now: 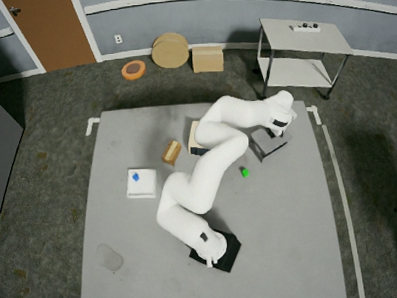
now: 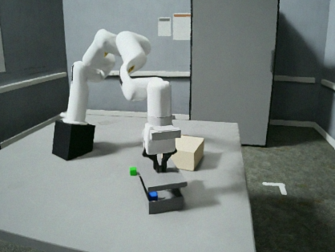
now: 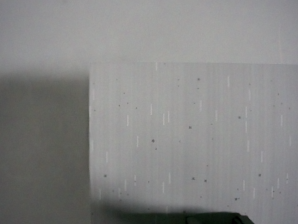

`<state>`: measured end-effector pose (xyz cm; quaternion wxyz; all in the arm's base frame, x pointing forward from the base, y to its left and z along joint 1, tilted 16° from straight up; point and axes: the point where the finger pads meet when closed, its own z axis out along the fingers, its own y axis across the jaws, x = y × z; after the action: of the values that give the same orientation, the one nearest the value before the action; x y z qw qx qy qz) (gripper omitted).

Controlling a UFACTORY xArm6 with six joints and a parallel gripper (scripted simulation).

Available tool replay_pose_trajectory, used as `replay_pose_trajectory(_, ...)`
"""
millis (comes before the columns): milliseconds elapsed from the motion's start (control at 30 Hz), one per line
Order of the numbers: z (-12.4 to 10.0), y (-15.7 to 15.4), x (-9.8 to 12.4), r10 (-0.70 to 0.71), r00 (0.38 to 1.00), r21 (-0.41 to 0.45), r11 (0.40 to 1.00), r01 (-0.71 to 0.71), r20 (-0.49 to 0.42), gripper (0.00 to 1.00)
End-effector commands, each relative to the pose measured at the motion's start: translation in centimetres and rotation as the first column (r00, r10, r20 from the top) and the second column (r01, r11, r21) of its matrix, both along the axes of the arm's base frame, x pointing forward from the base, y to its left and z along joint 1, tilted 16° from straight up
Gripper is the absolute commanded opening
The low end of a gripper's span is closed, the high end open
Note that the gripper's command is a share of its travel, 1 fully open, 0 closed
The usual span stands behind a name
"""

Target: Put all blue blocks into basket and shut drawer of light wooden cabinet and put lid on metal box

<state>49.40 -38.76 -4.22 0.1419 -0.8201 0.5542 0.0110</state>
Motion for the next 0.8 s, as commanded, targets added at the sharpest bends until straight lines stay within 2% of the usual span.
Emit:
replay_pose_trajectory(0, 1.7, -0.5, -0.1, -0.001, 1.0, -0.004, 1.0, 0.001, 0.004, 0.0)
replay_pose_trajectory(400, 4.6, -1.2, -0.6, -0.001, 1.0, -0.004, 1.0, 0.001, 0.004, 0.0)
replay_pose_trajectory(767, 5.4, -1.4, -0.7, -0.001, 1.0, -0.004, 1.0, 0.001, 0.004, 0.0)
